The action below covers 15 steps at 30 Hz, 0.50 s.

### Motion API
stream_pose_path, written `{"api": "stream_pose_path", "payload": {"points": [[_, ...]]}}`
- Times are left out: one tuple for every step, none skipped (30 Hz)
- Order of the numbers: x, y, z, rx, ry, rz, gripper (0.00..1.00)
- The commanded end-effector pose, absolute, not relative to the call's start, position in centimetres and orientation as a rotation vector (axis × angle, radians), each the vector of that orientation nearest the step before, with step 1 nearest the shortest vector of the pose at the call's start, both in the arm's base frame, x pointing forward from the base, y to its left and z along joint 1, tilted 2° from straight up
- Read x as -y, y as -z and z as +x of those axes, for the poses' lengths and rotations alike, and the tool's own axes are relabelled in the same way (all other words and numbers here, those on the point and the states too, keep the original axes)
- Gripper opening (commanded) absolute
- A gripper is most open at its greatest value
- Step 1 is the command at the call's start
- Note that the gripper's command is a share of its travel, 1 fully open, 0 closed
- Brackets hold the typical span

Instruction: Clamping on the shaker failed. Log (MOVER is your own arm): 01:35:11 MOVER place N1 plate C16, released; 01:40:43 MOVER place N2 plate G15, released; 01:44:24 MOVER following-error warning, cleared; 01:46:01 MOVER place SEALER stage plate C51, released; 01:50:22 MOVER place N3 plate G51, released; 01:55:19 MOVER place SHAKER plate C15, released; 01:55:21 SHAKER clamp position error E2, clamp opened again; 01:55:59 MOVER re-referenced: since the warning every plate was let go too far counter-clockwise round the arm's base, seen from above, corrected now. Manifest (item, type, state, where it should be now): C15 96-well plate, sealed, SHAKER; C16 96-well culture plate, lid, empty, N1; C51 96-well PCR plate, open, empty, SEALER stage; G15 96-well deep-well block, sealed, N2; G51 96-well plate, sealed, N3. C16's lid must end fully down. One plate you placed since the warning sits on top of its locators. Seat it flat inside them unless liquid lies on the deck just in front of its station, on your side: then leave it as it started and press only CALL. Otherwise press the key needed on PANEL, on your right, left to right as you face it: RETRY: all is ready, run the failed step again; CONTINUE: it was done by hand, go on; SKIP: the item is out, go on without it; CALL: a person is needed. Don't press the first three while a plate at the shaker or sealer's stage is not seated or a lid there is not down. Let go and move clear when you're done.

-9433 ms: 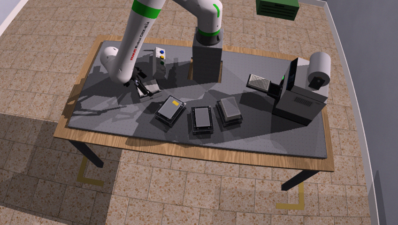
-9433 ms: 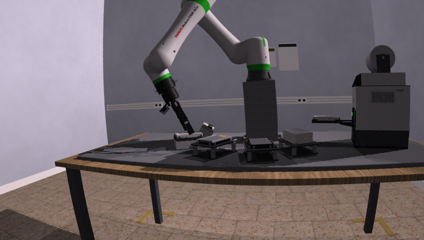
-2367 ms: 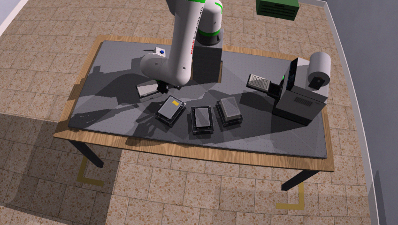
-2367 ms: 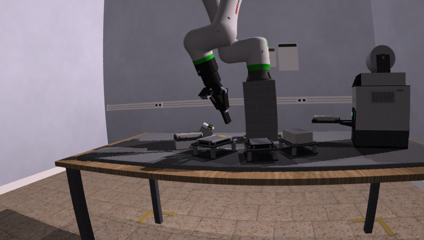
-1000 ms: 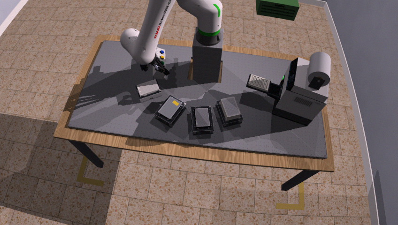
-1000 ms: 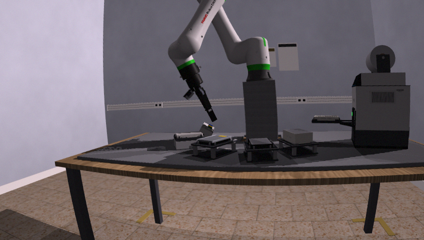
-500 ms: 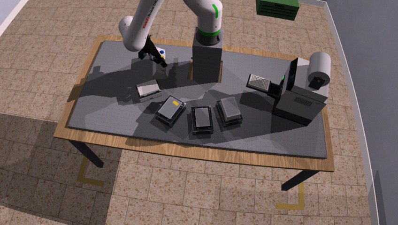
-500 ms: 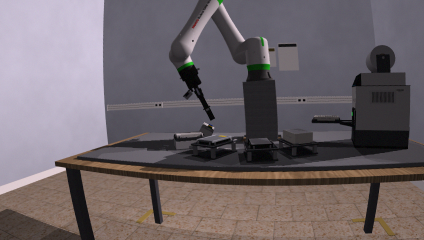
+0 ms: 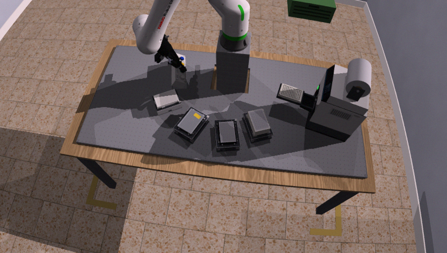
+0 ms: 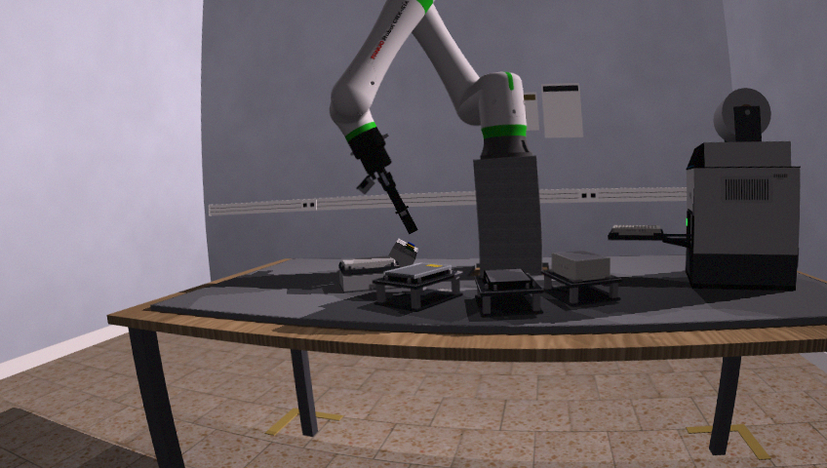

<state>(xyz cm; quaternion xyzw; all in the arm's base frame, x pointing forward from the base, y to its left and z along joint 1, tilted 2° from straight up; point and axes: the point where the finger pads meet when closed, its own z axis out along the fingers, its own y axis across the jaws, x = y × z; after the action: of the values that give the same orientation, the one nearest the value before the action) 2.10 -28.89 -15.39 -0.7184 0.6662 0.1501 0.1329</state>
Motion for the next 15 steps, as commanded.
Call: {"api": "stream_pose_path", "payload": {"points": [[29.0,15.5,2.1,-1.933,-0.434,-2.085,0.10],[29.0,15.7,2.1,-1.933,-0.434,-2.085,0.10],[29.0,15.9,2.1,-1.933,-0.434,-2.085,0.10],[29.0,16.0,2.1,-1.933,-0.434,-2.085,0.10],[29.0,16.2,2.1,-1.933,-0.434,-2.085,0.10],[29.0,16.4,2.1,-1.933,-0.434,-2.085,0.10],[29.0,16.5,2.1,-1.933,-0.434,-2.085,0.10],[29.0,16.7,2.1,-1.933,-0.434,-2.085,0.10],[29.0,16.9,2.1,-1.933,-0.434,-2.085,0.10],[29.0,17.0,2.1,-1.933,-0.434,-2.085,0.10],[29.0,17.2,2.1,-1.933,-0.434,-2.085,0.10],[29.0,17.2,2.1,-1.933,-0.434,-2.085,0.10],[29.0,17.2,2.1,-1.933,-0.434,-2.085,0.10],[29.0,17.4,2.1,-1.933,-0.434,-2.085,0.10],[29.0,17.3,2.1,-1.933,-0.434,-2.085,0.10]]}}
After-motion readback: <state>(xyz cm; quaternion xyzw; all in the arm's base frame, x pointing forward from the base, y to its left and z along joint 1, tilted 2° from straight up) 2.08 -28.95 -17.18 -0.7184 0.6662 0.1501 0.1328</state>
